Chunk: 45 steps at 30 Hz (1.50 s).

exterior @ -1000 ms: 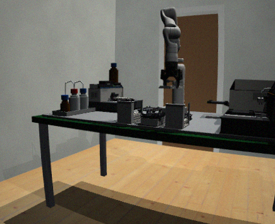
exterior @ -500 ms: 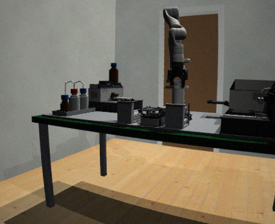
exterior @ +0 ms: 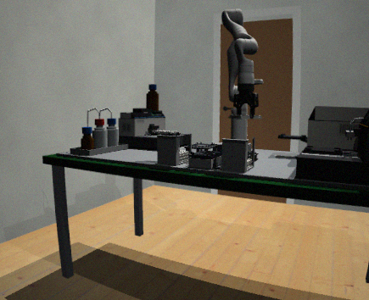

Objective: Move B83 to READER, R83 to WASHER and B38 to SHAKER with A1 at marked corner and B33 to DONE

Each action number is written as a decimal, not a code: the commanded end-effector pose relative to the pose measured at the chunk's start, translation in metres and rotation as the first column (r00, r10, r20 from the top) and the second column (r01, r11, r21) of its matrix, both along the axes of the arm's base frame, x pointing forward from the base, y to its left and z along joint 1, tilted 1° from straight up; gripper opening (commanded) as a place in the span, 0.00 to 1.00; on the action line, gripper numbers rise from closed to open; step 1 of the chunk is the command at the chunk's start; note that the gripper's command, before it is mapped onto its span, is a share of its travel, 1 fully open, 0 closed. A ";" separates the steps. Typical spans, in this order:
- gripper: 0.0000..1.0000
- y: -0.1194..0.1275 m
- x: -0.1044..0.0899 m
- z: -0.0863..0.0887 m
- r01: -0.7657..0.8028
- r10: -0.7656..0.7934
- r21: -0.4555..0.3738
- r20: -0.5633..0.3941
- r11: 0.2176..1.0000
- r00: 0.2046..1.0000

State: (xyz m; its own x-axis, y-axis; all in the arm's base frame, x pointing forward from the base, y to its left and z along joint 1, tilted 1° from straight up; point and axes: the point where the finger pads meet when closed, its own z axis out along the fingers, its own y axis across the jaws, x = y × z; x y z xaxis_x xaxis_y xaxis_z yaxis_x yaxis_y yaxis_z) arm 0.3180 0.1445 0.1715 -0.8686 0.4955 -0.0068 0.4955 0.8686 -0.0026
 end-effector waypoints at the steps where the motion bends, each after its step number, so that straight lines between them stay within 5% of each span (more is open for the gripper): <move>1: 0.94 0.009 -0.012 0.000 0.038 -0.038 -0.003 0.005 0.999 0.999; 45: 0.94 0.078 -0.114 -0.001 0.347 -0.347 0.000 0.006 0.938 0.938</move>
State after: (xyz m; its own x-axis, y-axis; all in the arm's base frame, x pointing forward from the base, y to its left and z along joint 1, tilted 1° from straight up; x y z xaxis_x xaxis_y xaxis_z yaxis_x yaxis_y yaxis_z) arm 0.2131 0.2159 0.1702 -0.6520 0.7582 -0.0071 0.7582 0.6520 -0.0007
